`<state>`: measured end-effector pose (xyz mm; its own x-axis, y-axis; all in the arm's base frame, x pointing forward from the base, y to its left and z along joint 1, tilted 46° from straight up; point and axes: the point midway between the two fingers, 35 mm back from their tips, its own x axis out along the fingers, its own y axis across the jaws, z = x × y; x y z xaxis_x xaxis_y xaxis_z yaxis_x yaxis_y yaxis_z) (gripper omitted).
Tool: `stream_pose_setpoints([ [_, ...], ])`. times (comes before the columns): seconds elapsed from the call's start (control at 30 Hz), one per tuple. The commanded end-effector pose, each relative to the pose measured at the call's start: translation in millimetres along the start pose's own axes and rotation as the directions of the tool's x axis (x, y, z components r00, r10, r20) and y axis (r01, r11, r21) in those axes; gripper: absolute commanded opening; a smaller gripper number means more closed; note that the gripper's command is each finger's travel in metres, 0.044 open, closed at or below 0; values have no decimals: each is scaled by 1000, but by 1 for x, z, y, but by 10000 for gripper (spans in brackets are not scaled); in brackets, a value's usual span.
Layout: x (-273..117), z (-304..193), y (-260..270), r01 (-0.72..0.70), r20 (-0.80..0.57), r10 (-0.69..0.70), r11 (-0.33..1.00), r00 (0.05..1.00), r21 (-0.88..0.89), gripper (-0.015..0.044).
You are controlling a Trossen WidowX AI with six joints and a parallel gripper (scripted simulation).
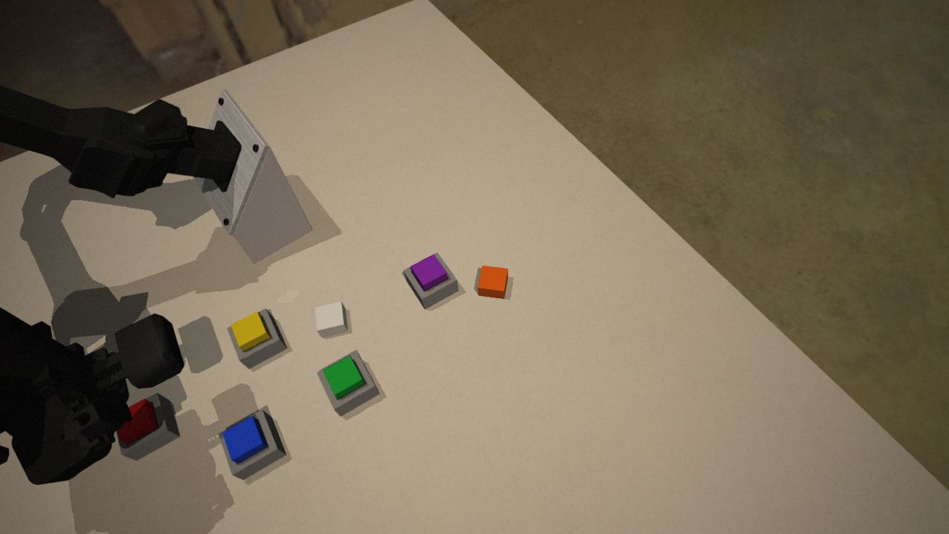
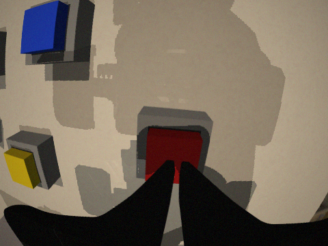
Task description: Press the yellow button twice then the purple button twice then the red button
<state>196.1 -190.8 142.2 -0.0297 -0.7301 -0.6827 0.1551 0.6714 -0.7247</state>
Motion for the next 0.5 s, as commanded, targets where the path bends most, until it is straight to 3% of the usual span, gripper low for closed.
stream_pose_setpoints([
  [0.0, 8, -1, 2, -6, -1, 6, 1000, 1000, -9, 20],
  [0.47, 15, -1, 2, -4, 0, 4, 1000, 1000, -9, 20],
])
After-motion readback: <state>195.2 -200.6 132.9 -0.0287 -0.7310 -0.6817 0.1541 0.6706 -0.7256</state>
